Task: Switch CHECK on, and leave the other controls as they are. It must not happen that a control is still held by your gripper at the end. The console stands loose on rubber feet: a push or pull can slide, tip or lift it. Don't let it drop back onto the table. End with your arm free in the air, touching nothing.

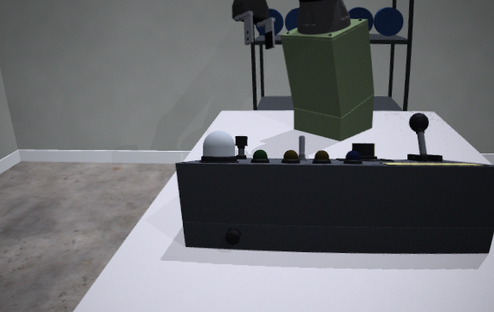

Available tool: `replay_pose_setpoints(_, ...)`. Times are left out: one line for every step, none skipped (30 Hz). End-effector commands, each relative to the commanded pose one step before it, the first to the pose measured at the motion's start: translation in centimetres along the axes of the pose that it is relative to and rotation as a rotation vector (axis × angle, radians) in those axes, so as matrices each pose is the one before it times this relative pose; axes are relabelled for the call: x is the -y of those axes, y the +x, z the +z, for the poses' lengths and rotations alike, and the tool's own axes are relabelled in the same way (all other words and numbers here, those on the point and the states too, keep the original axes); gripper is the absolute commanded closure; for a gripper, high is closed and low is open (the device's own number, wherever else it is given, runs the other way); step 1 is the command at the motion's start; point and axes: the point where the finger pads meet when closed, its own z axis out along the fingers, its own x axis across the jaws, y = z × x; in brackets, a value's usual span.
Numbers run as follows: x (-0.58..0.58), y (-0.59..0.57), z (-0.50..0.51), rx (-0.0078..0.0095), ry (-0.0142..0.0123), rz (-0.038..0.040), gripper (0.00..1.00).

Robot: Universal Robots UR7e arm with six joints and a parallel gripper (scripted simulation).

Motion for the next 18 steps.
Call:
replay_pose_setpoints(0.010,0.050,-0.006,-0.00049,-0.00028,0.00569,0.00)
replay_pose_setpoints(0.004,0.005,0.004,0.00010,-0.00004,0.00211,0.00)
replay_pose_setpoints(0.005,0.006,0.004,0.00012,-0.00005,0.00243,0.00)
replay_pose_setpoints(0.005,0.007,0.005,0.00013,-0.00006,0.00278,0.00)
replay_pose_setpoints(0.006,0.008,0.006,0.00015,-0.00006,0.00314,0.00)
replay_pose_setpoints(0.007,0.009,0.006,0.00017,-0.00007,0.00352,0.00)
replay_pose_setpoints(0.007,0.010,0.007,0.00018,-0.00008,0.00391,0.00)
replay_pose_setpoints(0.008,0.010,0.008,0.00020,-0.00009,0.00432,0.00)
replay_pose_setpoints(0.000,0.000,0.000,0.00000,0.00000,0.00000,0.00)
replay_pose_setpoints(0.000,0.000,0.000,0.00000,0.00000,0.00000,0.00)
replay_pose_setpoints(0.009,0.011,0.009,0.00022,-0.00010,0.00475,0.00)
replay_pose_setpoints(0.010,0.012,0.009,0.00024,-0.00011,0.00519,0.00)
replay_pose_setpoints(0.011,0.014,0.010,0.00026,-0.00012,0.00565,0.00)
replay_pose_setpoints(0.012,0.015,0.011,0.00028,-0.00013,0.00611,0.00)
replay_pose_setpoints(0.013,0.016,0.012,0.00030,-0.00015,0.00659,0.00)
replay_pose_setpoints(0.014,0.017,0.013,0.00032,-0.00016,0.00709,0.00)
replay_pose_setpoints(0.015,0.018,0.014,0.00034,-0.00017,0.00759,0.00)
replay_pose_setpoints(0.015,0.019,0.015,0.00036,-0.00019,0.00810,0.00)
